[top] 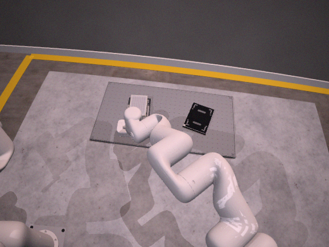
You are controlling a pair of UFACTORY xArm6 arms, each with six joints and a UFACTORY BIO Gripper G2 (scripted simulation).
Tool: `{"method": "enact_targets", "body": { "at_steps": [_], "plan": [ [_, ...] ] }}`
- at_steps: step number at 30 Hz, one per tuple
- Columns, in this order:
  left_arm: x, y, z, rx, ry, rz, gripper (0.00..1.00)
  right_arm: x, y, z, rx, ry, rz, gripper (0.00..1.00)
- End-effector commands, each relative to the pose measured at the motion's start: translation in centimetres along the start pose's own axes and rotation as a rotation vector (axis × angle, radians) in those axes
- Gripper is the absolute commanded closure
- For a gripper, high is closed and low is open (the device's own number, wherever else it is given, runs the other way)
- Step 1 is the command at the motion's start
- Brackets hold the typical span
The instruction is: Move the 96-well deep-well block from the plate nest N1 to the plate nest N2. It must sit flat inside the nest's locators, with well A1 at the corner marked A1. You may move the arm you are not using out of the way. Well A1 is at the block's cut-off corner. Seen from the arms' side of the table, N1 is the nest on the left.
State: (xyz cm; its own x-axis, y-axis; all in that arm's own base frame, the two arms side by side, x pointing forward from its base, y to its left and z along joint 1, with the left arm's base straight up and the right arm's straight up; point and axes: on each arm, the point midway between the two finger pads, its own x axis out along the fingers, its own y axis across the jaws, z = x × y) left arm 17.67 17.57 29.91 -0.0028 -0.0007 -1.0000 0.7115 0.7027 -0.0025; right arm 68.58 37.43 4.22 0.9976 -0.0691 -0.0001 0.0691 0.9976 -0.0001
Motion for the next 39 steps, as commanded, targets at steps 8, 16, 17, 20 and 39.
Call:
{"method": "enact_targets", "body": {
  "at_steps": [8,16,17,20,39],
  "plan": [
    [-0.1,0.0,0.0,0.0,-0.001,0.002,0.0,0.1,0.1,0.5,0.004,-0.004,0.0,1.0],
    [-0.1,0.0,0.0,0.0,-0.001,0.002,0.0,0.1,0.1,0.9,0.004,-0.004,0.0,1.0],
    [-0.1,0.0,0.0,0.0,-0.001,0.002,0.0,0.1,0.1,1.0,0.004,-0.004,0.0,1.0],
    [-0.1,0.0,0.0,0.0,-0.001,0.002,0.0,0.1,0.1,1.2,0.004,-0.004,0.0,1.0],
    [-0.1,0.0,0.0,0.0,-0.001,0.002,0.0,0.1,0.1,2.3,0.004,-0.004,0.0,1.0]
  ]
}}
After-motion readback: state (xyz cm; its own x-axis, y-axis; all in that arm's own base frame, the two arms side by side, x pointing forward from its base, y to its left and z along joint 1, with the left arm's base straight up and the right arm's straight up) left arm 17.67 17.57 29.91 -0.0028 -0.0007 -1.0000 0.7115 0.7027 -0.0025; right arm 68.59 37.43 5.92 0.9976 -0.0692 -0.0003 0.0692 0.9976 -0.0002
